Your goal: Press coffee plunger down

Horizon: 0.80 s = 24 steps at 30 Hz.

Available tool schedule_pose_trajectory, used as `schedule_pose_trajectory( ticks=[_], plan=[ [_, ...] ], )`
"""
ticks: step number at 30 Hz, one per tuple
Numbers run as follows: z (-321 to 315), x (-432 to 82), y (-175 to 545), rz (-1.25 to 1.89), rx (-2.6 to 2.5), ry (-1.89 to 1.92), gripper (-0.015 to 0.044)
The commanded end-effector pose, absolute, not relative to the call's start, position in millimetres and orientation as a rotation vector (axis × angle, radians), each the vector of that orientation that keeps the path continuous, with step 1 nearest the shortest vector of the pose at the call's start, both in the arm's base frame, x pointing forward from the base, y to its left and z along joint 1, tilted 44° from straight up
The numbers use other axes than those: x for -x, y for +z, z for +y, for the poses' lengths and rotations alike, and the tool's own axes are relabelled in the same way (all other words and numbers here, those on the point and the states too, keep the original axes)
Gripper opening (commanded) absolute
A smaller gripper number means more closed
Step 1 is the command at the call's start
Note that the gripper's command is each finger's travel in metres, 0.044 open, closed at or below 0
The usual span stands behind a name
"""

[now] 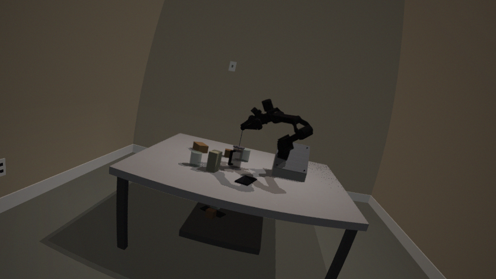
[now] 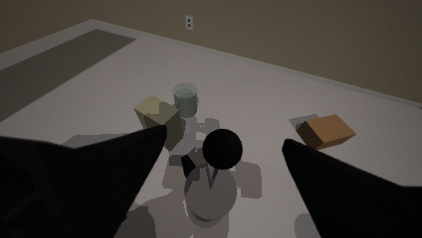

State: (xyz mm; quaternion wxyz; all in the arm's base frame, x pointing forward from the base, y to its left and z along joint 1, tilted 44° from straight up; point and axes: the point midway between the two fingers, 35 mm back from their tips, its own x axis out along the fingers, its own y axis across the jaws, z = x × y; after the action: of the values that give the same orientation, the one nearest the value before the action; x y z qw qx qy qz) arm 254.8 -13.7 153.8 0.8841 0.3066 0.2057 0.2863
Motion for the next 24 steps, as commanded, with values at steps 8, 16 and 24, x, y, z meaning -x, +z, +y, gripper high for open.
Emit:
schedule_pose_trajectory(
  ticks=[8,16,24],
  plan=[
    [-10.8,-254.0,152.3,0.429,-0.645,0.595,0.0177],
    [-10.8,-254.0,152.3,0.429,-0.645,0.595,0.0119],
    [-9.7,-254.6,149.9,0.431,-0.643,0.595,0.0119]
  ],
)
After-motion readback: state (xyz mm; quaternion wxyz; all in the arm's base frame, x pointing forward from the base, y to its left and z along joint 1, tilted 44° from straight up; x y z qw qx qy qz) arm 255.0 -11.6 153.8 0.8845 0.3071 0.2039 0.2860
